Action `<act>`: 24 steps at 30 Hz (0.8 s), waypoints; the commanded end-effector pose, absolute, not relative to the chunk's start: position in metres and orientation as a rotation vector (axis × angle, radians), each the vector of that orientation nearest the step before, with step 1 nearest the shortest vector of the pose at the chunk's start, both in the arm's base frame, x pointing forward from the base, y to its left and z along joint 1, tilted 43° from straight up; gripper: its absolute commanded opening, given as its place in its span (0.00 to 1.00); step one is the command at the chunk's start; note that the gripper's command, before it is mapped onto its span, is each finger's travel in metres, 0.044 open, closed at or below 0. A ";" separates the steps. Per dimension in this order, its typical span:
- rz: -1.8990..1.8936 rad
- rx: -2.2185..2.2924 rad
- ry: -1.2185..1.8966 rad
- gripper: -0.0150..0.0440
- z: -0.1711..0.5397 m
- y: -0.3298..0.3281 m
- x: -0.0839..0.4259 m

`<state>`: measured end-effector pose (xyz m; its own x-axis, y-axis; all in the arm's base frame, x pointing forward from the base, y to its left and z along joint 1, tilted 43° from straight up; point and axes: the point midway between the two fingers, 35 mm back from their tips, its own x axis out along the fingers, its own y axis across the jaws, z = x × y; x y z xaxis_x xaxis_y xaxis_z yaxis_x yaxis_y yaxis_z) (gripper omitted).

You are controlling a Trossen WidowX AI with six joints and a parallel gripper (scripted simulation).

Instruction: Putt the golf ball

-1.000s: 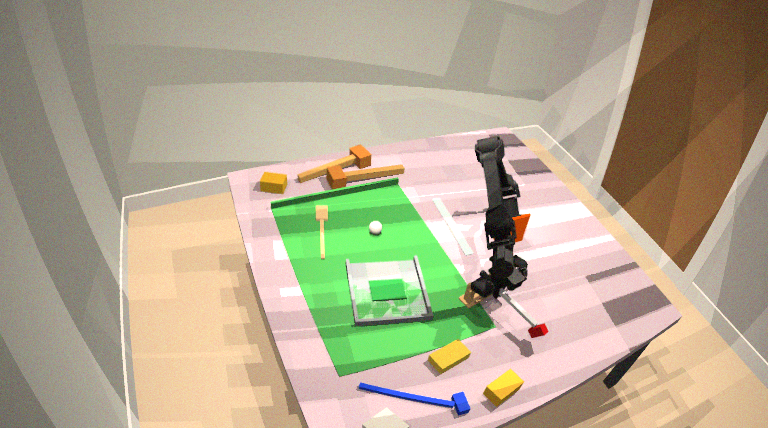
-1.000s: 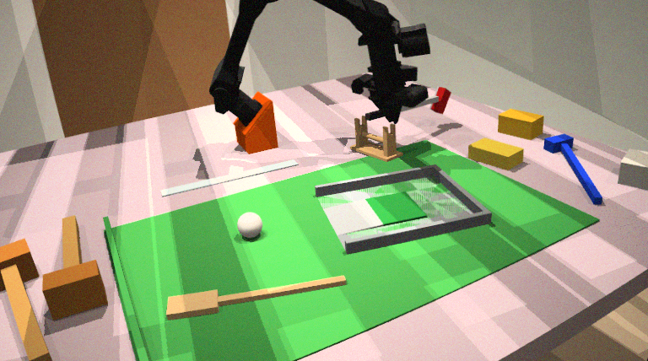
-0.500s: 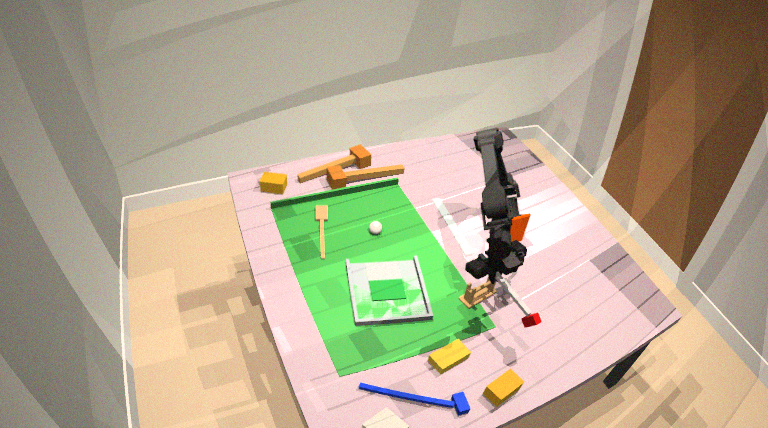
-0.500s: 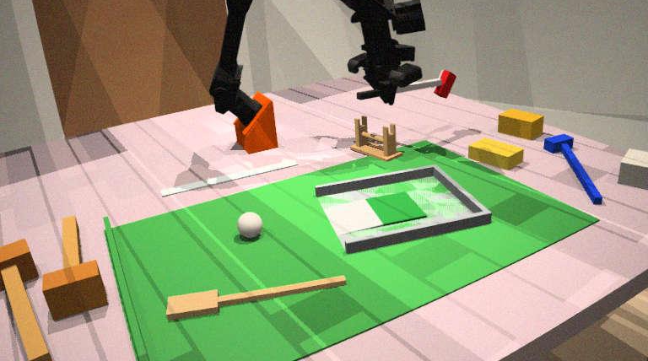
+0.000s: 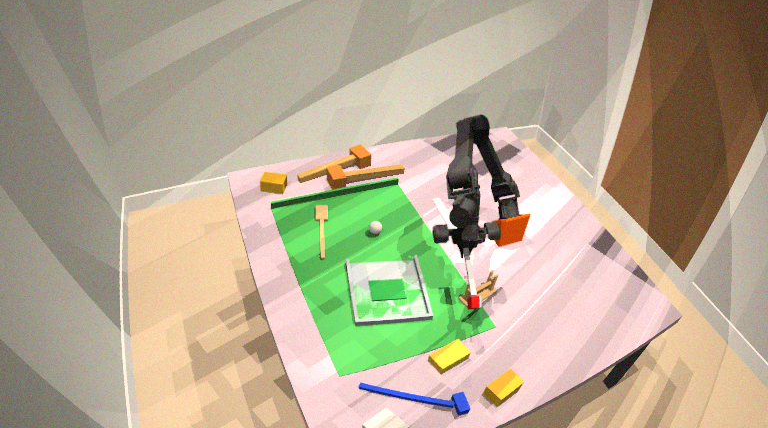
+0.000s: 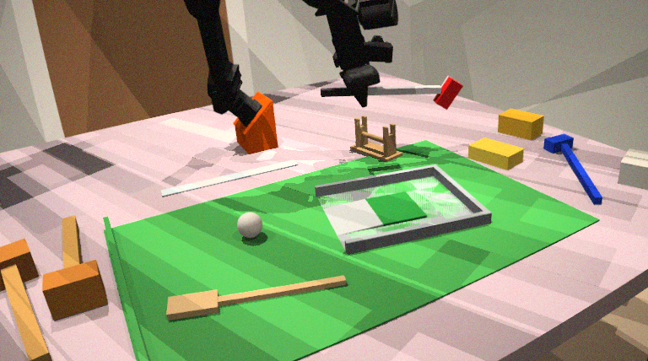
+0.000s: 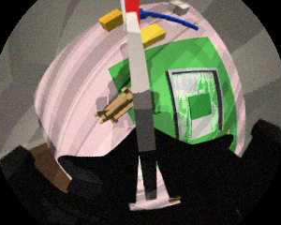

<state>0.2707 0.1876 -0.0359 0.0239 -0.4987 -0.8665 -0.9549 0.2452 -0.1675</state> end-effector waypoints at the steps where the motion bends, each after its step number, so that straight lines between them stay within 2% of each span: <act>1: 0.527 -1.312 1.602 0.25 -0.013 0.172 0.279; 24: -0.147 -0.837 1.547 0.25 0.099 0.047 0.292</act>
